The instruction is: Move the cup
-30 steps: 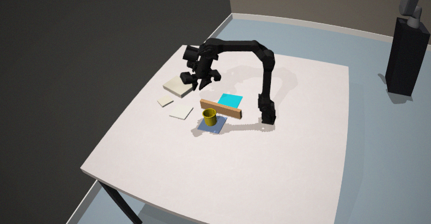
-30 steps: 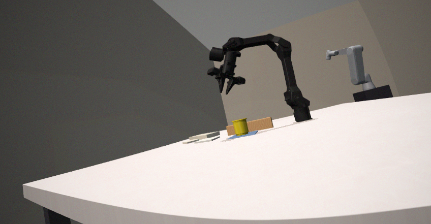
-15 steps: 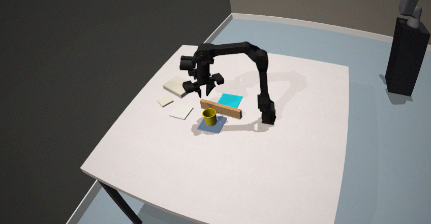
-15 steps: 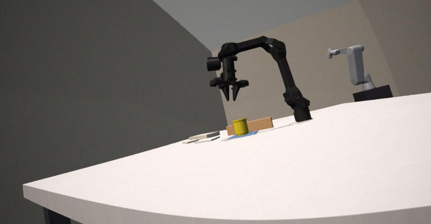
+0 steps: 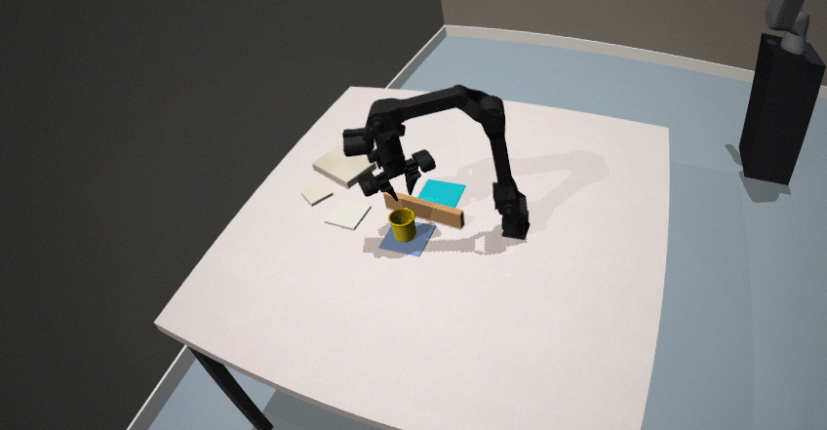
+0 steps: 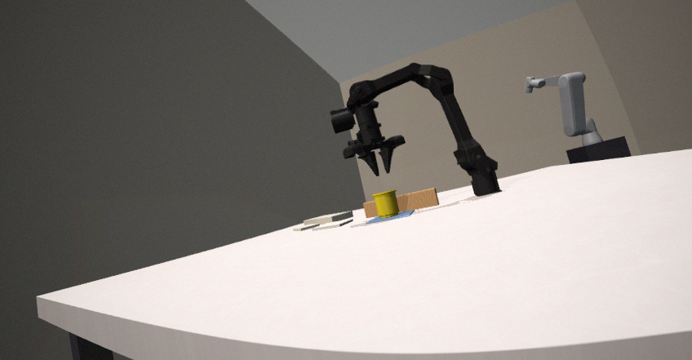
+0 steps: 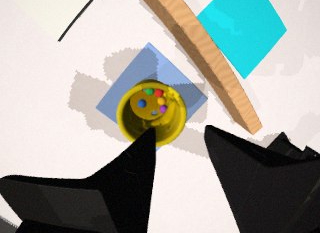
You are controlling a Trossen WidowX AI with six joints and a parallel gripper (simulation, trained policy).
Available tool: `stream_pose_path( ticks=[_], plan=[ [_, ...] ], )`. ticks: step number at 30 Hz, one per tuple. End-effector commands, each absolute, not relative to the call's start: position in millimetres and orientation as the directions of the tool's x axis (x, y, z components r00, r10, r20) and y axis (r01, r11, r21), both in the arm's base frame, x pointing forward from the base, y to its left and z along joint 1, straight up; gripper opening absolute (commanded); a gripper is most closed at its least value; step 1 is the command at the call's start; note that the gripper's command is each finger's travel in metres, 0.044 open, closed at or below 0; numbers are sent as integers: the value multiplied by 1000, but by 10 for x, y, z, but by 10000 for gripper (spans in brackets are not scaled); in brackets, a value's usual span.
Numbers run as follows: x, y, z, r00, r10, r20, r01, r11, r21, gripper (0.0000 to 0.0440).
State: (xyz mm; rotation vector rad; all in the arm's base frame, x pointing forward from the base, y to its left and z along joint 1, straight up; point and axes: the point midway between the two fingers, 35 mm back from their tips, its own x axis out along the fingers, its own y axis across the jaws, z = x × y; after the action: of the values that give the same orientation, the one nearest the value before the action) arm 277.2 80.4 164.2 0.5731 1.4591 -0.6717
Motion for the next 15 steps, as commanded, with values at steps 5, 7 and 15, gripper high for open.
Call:
stream_pose_path(
  ticks=[5, 7, 15],
  plan=[
    [2733, 785, 1412, -57, -97, -994, 730, 675, -108, 171],
    [2722, 782, 1348, -69, -104, -992, 731, 671, -121, 173],
    [2682, 769, 1080, -104, -125, -987, 726, 669, -162, 178]
  ],
)
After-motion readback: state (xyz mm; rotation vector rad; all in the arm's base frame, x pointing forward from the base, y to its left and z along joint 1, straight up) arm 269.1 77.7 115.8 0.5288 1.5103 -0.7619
